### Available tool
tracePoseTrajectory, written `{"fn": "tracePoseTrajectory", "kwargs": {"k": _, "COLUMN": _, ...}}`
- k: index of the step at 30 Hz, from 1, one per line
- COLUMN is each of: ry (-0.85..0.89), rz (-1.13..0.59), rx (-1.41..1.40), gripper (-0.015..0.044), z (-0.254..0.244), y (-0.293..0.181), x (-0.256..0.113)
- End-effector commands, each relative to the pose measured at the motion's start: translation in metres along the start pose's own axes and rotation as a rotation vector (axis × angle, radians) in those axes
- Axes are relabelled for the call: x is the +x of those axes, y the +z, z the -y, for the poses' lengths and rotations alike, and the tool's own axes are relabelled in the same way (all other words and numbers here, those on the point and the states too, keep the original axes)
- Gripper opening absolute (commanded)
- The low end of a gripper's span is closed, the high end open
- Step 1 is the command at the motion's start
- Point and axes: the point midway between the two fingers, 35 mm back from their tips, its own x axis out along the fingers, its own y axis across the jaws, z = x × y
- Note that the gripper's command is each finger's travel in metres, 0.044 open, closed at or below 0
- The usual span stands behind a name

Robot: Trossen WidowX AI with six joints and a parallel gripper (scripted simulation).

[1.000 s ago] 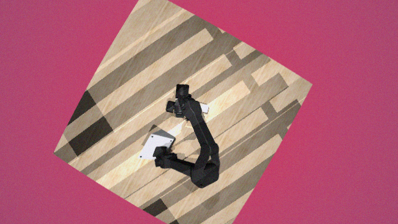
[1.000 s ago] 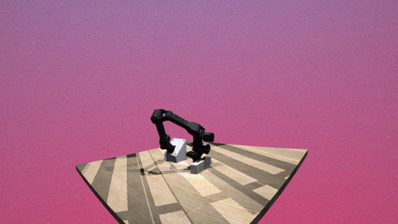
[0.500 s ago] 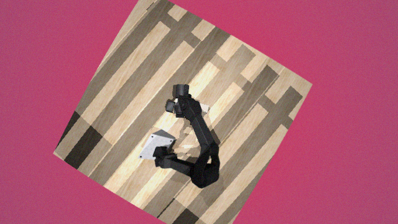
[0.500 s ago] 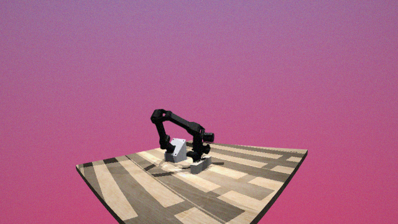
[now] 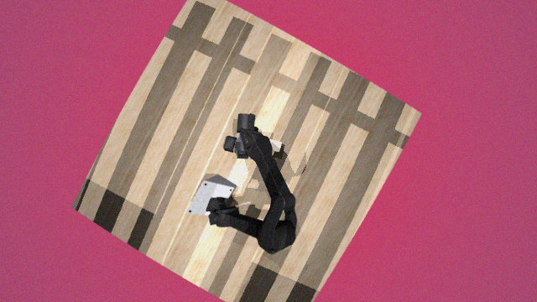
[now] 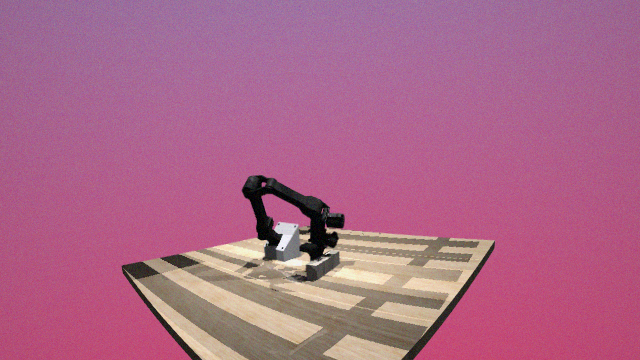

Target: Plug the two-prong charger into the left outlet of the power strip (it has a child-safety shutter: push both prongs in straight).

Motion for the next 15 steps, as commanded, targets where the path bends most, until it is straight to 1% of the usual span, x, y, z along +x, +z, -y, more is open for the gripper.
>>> {"fn": "tracePoseTrajectory", "kwargs": {"k": 1, "ry": 0.000, "rz": 0.020, "rx": 0.012, "gripper": 0.0000, "z": 0.0008, "y": 0.0064, "x": -0.0013}}
{"fn": "tracePoseTrajectory", "kwargs": {"k": 15, "ry": 0.000, "rz": 0.020, "rx": 0.012, "gripper": 0.0000, "z": 0.0005, "y": 0.0074, "x": 0.0001}}
